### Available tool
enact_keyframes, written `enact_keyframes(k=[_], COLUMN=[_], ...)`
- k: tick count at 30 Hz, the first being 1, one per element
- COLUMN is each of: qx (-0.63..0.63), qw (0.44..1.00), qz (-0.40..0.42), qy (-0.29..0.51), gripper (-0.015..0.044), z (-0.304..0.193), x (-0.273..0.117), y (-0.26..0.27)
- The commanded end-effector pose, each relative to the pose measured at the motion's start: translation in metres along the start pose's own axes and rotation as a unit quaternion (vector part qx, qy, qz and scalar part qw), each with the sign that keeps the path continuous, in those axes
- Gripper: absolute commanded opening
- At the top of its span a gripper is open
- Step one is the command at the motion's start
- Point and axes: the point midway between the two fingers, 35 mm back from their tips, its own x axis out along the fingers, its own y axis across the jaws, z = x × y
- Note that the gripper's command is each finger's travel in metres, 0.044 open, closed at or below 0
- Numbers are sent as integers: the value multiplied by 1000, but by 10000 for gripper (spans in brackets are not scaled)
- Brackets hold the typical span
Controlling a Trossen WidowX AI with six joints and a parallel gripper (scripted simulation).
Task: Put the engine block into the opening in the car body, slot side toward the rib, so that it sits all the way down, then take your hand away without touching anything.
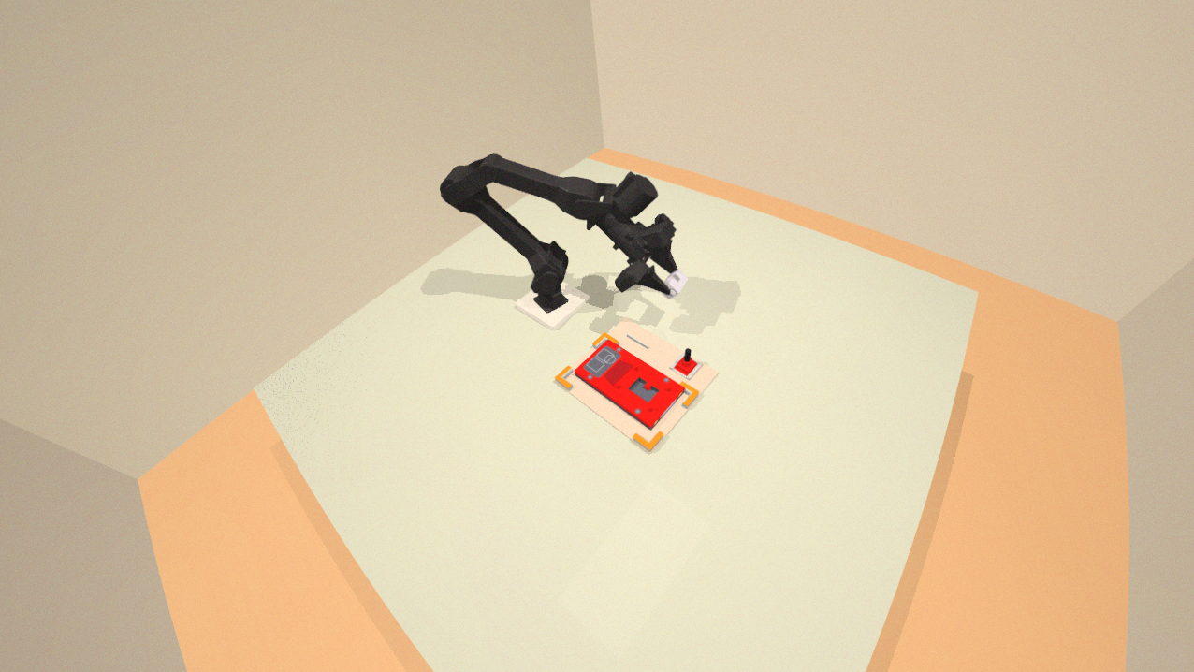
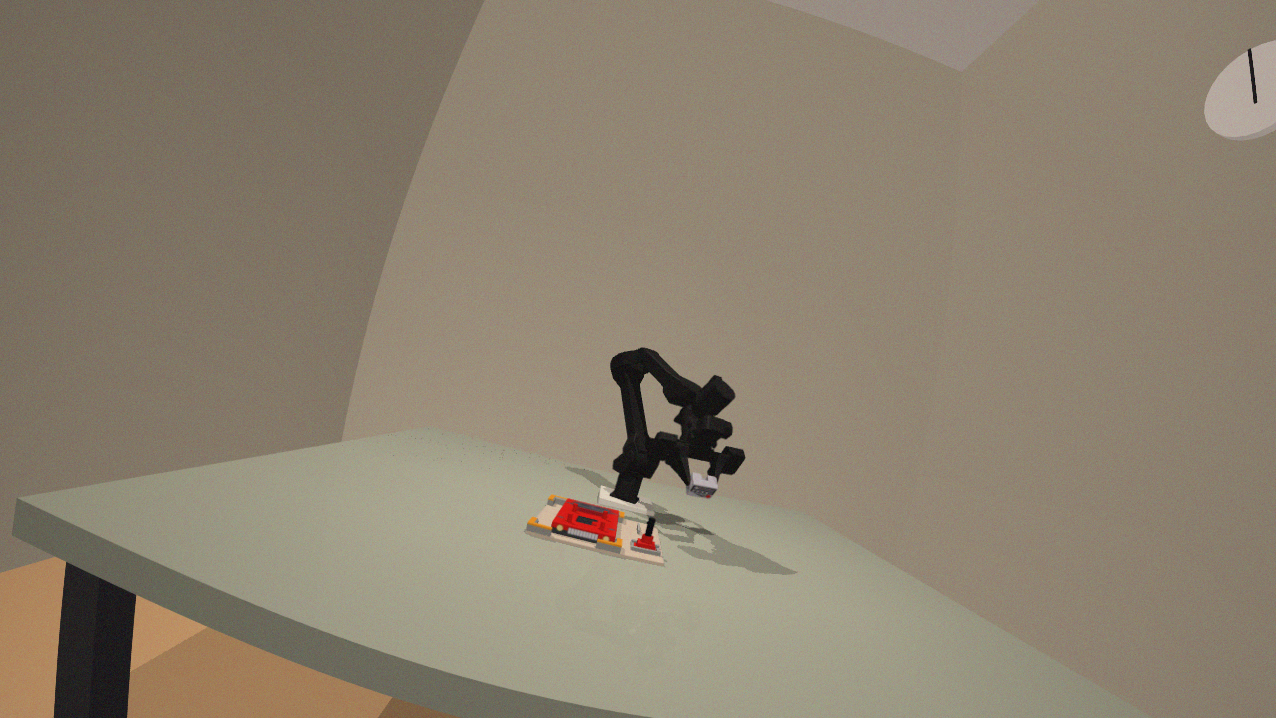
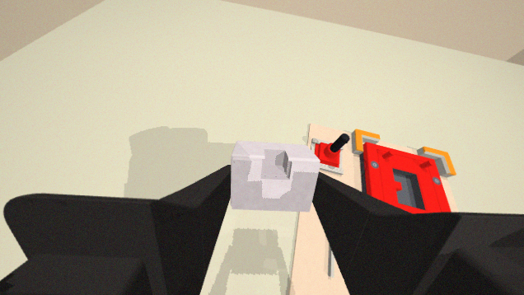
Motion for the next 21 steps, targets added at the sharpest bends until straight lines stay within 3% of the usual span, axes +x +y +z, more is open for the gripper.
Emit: enact_keyframes(k=[1, 10, 21], qx=[6, 6, 6], qw=[1000, 997, 997], qz=[0, 0, 0], qy=[-26, -75, -78], gripper=[0, 0, 0], z=[2, -13, -33], x=[-2, 7, 24], y=[0, 0, 0])
